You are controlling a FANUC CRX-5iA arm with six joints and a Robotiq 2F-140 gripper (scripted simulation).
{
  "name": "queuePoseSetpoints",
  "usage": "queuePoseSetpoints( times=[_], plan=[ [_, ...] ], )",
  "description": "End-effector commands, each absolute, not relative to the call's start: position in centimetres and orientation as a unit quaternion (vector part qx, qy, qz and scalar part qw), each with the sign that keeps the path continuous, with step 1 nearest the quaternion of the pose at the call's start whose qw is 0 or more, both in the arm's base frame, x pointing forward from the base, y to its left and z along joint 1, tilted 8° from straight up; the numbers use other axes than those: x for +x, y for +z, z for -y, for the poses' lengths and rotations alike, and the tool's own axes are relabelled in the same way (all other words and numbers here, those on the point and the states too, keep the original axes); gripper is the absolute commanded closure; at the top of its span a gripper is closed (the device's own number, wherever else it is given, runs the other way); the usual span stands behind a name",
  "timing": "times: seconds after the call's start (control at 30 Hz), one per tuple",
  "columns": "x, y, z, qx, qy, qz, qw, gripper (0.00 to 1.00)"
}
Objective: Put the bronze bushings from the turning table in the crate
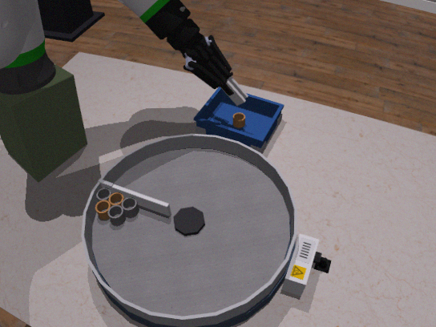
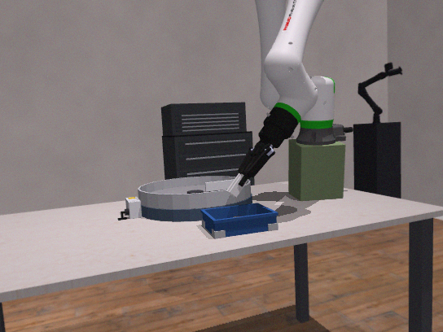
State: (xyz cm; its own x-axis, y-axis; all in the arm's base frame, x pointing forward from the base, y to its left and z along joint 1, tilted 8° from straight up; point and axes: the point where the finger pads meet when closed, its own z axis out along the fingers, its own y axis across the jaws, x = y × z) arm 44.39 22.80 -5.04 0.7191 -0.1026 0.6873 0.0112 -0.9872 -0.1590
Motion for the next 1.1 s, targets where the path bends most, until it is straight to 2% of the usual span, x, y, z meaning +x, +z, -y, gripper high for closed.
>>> queuePoseSetpoints(
  times=[0.0, 1.07],
  plan=[
    [44.2, -3.5, -22.5, -0.931, -0.358, -0.024, 0.069, 0.93],
    [44.1, -2.2, -22.3, -0.931, -0.358, -0.024, 0.069, 0.93]
  ],
)
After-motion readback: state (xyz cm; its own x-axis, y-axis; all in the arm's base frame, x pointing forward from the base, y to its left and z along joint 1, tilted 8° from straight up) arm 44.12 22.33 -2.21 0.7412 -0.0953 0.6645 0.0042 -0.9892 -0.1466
